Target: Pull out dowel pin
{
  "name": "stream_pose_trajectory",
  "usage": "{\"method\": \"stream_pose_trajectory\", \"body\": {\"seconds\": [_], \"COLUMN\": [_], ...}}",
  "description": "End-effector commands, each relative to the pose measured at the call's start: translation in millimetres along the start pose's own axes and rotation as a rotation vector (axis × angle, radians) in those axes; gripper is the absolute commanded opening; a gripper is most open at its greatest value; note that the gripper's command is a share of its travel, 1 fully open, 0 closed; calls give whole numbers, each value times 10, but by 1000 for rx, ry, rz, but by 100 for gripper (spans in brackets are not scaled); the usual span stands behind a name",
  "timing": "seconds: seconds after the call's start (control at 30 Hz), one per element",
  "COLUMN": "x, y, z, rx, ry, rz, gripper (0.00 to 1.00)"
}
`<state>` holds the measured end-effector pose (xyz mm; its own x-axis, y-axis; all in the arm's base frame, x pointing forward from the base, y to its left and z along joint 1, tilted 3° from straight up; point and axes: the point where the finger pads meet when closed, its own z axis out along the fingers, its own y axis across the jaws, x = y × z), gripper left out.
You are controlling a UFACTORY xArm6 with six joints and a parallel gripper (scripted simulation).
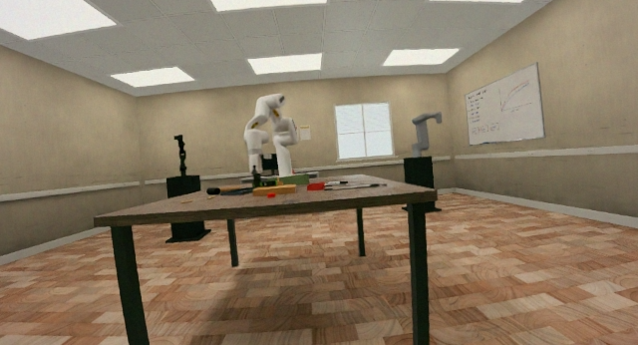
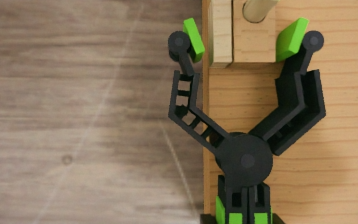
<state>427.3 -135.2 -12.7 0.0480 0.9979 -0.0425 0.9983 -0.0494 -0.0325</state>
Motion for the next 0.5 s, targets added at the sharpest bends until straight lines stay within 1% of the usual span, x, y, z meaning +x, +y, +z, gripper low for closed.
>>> {"method": "stream_pose_trajectory", "body": {"seconds": [0.0, 0.23, 0.47], "x": [-6, -6, -6], "y": [23, 23, 23], "z": [-20, -20, -20], "rx": [-6, -6, -6], "ry": [-1, -1, -1], "rz": [0, 0, 0], "gripper": [27, 27, 29]}}
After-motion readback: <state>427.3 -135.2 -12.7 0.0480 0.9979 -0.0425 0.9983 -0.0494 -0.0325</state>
